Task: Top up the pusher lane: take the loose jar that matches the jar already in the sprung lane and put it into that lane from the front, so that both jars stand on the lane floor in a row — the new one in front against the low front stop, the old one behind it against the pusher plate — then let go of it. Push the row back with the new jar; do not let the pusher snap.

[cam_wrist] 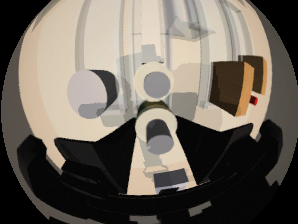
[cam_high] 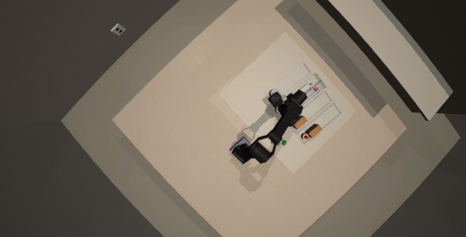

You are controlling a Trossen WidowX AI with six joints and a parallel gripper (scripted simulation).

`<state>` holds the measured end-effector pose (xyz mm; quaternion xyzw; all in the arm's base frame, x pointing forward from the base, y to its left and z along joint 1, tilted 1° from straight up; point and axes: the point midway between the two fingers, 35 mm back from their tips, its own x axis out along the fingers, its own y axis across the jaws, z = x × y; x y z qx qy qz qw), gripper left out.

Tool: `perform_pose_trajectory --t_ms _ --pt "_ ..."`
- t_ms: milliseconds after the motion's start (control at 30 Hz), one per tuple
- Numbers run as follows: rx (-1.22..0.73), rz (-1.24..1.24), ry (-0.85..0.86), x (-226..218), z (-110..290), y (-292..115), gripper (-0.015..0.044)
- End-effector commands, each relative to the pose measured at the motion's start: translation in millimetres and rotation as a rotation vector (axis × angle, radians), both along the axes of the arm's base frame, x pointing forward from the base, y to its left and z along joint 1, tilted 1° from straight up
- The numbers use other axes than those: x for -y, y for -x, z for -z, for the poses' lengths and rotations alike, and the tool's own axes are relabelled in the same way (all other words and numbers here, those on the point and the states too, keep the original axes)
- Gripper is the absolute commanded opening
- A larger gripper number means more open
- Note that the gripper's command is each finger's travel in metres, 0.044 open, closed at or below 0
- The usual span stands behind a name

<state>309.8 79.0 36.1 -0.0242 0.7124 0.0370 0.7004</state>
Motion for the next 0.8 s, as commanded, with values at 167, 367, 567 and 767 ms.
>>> perform_pose_trajectory --t_ms 167,367,567,767 --pt "0.022 -0.003 -0.003 -1.4 -1.4 -11.7 0.0" --pt "0.022 -0.003 -0.003 -1.6 -1.5 -14.5 0.0" --pt "0.023 -0.003 -0.003 -1.8 -1.7 -17.3 0.0" --pt "0.023 -0.003 -0.003 -2.0 -2.0 -20.2 0.0"
